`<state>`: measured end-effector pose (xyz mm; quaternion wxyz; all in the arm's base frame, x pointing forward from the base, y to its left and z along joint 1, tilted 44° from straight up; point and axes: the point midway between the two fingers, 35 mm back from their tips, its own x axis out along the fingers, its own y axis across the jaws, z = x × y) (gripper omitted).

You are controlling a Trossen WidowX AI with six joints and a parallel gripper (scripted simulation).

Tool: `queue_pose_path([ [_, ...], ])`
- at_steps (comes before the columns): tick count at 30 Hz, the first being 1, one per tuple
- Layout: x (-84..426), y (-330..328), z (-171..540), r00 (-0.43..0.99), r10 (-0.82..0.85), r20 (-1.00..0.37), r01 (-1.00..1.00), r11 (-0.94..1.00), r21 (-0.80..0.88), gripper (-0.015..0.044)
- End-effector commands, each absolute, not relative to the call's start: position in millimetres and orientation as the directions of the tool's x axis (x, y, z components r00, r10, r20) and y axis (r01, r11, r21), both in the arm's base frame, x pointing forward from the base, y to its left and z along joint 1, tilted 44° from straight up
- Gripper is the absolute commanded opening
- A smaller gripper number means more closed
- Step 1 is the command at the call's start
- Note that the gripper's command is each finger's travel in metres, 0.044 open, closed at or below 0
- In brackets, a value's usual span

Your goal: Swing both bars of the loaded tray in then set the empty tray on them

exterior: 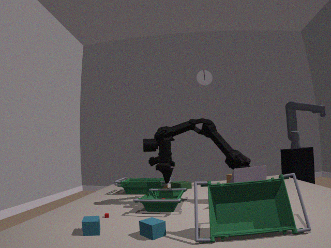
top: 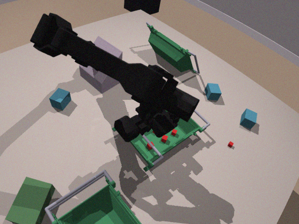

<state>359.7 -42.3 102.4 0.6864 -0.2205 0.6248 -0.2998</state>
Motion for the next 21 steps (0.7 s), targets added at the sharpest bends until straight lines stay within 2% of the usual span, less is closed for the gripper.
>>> queue_pose_path([
  [1,363,-24,119,0.051,-0.681,-0.730,0.144,0.729,-0.670,0.0085],
  [6,358,13,159,0.050,-0.681,-0.730,0.146,0.729,-0.669,0.0085],
  [8,366,1,131,0.043,-0.684,-0.728,0.138,0.726,-0.674,0.0085],
  [14,395,64,52,0.050,-0.675,-0.736,0.145,0.734,-0.664,0.0085],
  [21,395,128,-47,0.054,-0.676,-0.735,0.155,0.732,-0.663,0.0085],
])
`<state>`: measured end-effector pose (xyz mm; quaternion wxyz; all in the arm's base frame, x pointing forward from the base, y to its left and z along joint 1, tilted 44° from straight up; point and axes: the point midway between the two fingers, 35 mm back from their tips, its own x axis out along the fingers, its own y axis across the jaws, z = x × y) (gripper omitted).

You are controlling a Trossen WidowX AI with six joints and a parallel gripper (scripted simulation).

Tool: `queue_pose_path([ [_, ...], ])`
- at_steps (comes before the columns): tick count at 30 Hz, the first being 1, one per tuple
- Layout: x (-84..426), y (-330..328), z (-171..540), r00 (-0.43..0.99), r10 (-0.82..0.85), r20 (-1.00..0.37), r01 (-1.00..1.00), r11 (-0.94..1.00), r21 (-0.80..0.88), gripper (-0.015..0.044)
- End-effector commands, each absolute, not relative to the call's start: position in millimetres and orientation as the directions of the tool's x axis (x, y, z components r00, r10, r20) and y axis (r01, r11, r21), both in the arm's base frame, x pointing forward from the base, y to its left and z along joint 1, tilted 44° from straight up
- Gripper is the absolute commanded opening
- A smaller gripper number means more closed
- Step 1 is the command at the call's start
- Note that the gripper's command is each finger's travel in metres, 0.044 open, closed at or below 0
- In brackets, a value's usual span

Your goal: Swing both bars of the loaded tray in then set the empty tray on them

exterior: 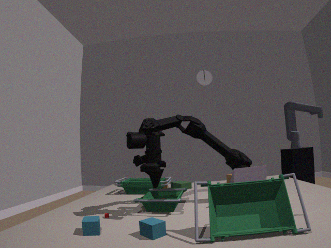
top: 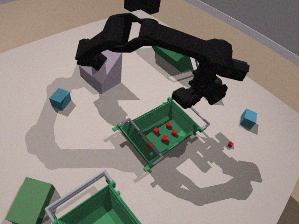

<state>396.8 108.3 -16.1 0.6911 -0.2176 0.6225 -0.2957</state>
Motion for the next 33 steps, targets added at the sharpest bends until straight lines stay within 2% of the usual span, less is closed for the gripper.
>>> queue_pose_path([
  [1,395,130,-50,0.054,-0.677,-0.734,0.155,0.732,-0.663,0.0085],
  [33,398,90,-90,0.055,-0.679,-0.732,0.156,0.730,-0.665,0.0085],
])
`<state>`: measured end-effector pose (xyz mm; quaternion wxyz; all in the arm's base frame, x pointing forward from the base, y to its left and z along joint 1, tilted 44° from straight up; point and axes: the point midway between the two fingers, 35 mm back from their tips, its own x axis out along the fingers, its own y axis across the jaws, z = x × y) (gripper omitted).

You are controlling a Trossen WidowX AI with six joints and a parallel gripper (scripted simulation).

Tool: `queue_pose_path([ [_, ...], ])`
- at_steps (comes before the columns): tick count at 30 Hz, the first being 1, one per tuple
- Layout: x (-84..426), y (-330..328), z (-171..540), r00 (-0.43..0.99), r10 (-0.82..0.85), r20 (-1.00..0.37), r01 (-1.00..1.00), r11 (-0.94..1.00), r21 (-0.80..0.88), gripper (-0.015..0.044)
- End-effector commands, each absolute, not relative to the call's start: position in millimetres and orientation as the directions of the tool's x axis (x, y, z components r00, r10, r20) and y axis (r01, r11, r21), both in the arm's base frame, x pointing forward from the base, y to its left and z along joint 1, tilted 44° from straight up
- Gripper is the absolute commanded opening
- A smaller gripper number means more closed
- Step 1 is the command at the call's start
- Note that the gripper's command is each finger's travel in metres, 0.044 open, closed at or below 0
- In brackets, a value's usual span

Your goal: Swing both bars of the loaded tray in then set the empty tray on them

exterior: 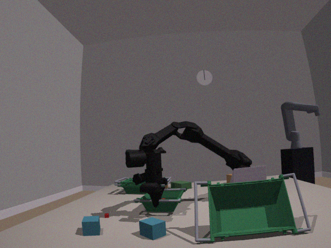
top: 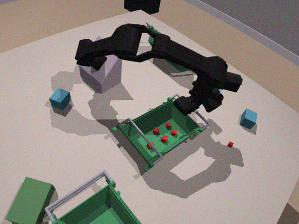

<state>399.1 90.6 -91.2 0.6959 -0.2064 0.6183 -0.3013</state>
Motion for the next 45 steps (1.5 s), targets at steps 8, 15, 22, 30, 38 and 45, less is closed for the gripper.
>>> queue_pose_path([
  [8,394,95,-60,0.054,-0.678,-0.733,0.155,0.730,-0.665,0.0085],
  [15,390,82,-41,0.054,-0.679,-0.732,0.155,0.730,-0.666,0.0085],
  [22,387,60,-33,0.053,-0.681,-0.731,0.155,0.729,-0.667,0.0085],
  [30,386,48,-30,0.053,-0.681,-0.730,0.154,0.728,-0.668,0.0085],
  [38,387,79,-4,0.053,-0.680,-0.732,0.154,0.729,-0.667,0.0085],
  [45,386,76,-8,0.058,-0.682,-0.729,0.145,0.728,-0.670,0.0085],
])
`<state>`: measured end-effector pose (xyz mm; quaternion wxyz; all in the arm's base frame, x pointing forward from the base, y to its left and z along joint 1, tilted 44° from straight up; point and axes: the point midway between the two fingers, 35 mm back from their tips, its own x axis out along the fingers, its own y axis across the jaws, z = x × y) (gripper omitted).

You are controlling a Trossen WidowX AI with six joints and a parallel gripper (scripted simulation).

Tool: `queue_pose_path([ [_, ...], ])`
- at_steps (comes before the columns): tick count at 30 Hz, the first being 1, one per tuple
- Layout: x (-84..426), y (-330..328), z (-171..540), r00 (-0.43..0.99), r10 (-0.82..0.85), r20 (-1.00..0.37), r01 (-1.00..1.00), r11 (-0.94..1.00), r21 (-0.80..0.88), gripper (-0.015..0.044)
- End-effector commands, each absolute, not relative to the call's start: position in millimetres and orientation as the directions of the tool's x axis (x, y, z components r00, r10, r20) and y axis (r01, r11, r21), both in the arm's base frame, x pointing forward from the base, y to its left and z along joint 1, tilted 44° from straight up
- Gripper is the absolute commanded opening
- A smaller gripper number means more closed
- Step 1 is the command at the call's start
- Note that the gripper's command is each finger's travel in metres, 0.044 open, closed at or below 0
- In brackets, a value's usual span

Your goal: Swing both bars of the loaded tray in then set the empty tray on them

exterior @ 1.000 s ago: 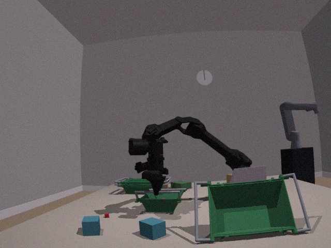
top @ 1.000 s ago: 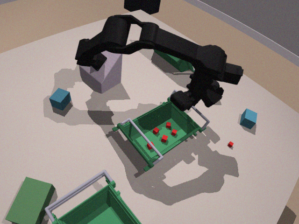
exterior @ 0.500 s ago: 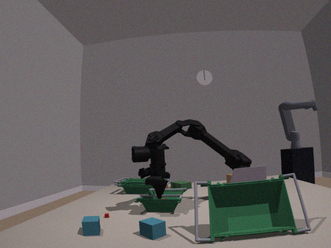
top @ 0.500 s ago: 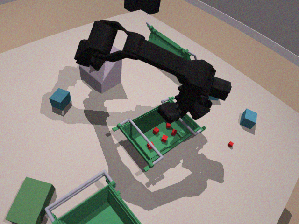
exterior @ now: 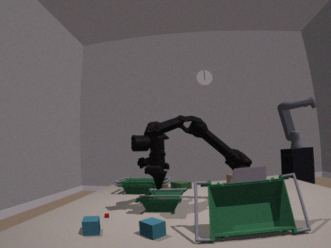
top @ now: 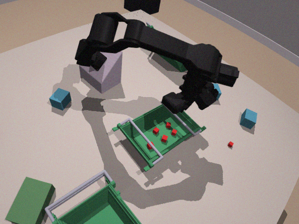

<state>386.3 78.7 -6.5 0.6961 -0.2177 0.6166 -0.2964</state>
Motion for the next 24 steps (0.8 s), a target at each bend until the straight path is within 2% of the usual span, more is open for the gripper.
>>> queue_pose_path([
  [1,386.2,75.7,-7.9,0.058,-0.682,-0.729,0.145,0.728,-0.670,0.0085],
  [16,386.2,75.7,-7.9,0.058,-0.682,-0.729,0.145,0.728,-0.670,0.0085],
  [19,386.2,75.7,-7.9,0.058,-0.682,-0.729,0.145,0.728,-0.670,0.0006],
  [24,386.2,75.7,-7.9,0.058,-0.682,-0.729,0.145,0.728,-0.670,0.0000],
])
